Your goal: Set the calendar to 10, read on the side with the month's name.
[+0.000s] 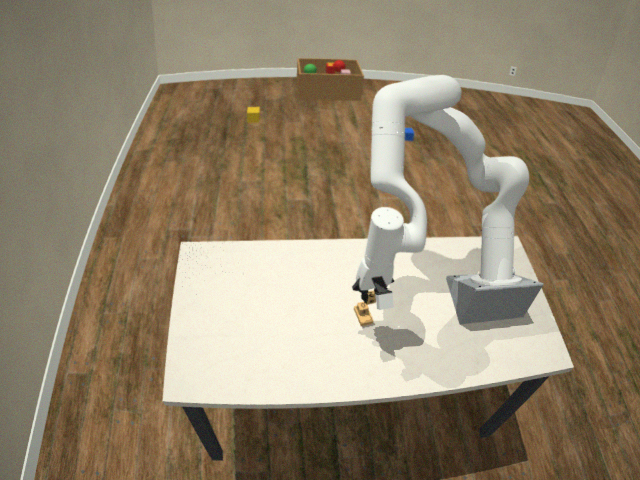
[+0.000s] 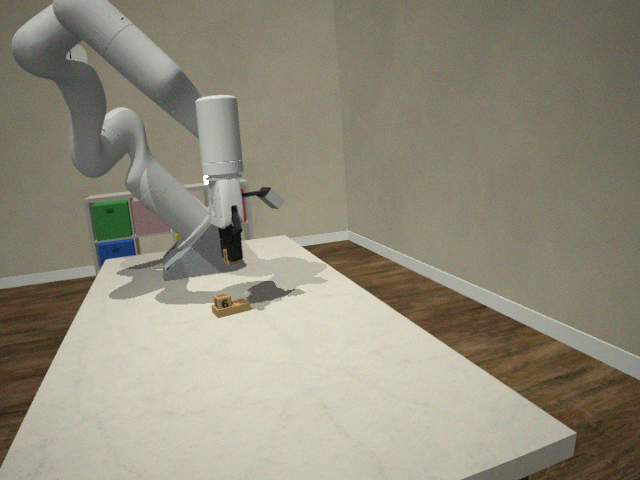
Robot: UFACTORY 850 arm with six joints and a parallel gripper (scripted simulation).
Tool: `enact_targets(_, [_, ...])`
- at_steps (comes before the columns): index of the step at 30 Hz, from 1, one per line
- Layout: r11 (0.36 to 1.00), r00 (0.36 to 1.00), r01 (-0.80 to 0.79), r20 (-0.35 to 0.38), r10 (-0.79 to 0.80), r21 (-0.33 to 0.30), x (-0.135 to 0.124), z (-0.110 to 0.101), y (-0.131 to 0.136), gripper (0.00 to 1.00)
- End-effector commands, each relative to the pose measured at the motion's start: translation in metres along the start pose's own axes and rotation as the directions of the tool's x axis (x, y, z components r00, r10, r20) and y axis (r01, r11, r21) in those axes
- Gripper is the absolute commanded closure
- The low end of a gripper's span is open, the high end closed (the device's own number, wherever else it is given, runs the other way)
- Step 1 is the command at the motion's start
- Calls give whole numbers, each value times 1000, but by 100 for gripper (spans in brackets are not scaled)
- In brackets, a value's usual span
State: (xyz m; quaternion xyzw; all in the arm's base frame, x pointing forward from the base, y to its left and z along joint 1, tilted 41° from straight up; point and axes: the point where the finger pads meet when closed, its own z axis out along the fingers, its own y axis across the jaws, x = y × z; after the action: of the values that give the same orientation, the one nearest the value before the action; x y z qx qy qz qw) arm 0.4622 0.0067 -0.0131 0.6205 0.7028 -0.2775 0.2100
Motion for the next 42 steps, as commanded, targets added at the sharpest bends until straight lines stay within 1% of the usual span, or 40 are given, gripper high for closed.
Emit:
enact_targets(1, [1000,1000,0,1,0,1,0,-4,0,73])
enact_targets(11, [1000,1000,2,1,-2,1,0,-4,0,73])
enact_targets(17, [999,999,46,0,-46,0,-1,-4,4,73])
enact_targets(19, [995,995,100,0,-100,0,-3,-4,8,73])
enact_targets(22, [975,975,221,0,-221,0,-6,-3,17,73])
enact_targets(25, [945,945,326,0,-326,-1,-9,-3,25,73])
enact_targets(26, [927,927,375,1,-375,-1,-10,-2,29,73])
enact_targets(27, [924,924,382,1,-382,-1,-10,-2,30,73])
enact_targets(28, [897,897,441,1,-441,-1,-12,-2,35,73])
enact_targets(31, [845,845,535,1,-535,-1,-16,-1,43,73])
enact_targets(32, [829,829,559,1,-559,-1,-17,-1,45,73])
enact_targets(34, [829,829,559,1,-559,-1,-17,-1,45,73])
enact_targets(36, [743,743,669,1,-669,-1,-21,0,55,73])
enact_targets(37, [743,743,670,1,-670,-1,-21,0,55,73])
enact_targets(39, [694,694,720,1,-720,-1,-23,0,60,73])
enact_targets(40, [658,658,753,1,-753,0,-25,1,63,73])
enact_targets(41, [642,642,766,1,-766,0,-26,1,65,73])
enact_targets(42, [601,601,799,1,-799,0,-28,1,69,73])
